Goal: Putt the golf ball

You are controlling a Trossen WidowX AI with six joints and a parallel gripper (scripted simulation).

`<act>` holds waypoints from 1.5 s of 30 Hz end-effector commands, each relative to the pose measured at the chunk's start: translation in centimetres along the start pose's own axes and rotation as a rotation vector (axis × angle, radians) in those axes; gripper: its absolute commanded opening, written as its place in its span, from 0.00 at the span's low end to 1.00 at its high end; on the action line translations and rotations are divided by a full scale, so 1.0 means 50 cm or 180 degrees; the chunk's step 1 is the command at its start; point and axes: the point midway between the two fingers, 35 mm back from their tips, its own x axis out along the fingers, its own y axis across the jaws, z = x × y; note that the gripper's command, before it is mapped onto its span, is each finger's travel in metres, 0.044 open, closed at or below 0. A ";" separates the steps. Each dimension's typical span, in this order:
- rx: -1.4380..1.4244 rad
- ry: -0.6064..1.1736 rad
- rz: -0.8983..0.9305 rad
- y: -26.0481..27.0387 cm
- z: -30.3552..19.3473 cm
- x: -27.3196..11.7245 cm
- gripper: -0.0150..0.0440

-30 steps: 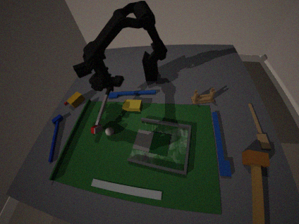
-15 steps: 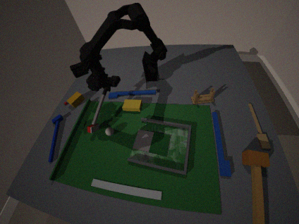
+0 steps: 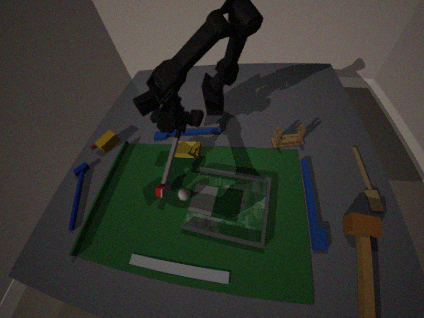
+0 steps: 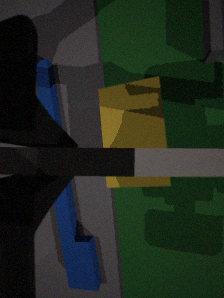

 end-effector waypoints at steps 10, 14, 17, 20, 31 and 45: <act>0.0030 -0.0030 0.0000 0.004 -0.002 -0.119 0.25; 0.0048 -0.0029 0.0006 0.002 -0.001 -0.104 0.25; 0.0048 -0.0029 0.0006 0.002 -0.001 -0.104 0.25; 0.0048 -0.0029 0.0006 0.002 -0.001 -0.104 0.25; 0.0048 -0.0029 0.0006 0.002 -0.001 -0.104 0.25; 0.0048 -0.0029 0.0006 0.002 -0.001 -0.104 0.25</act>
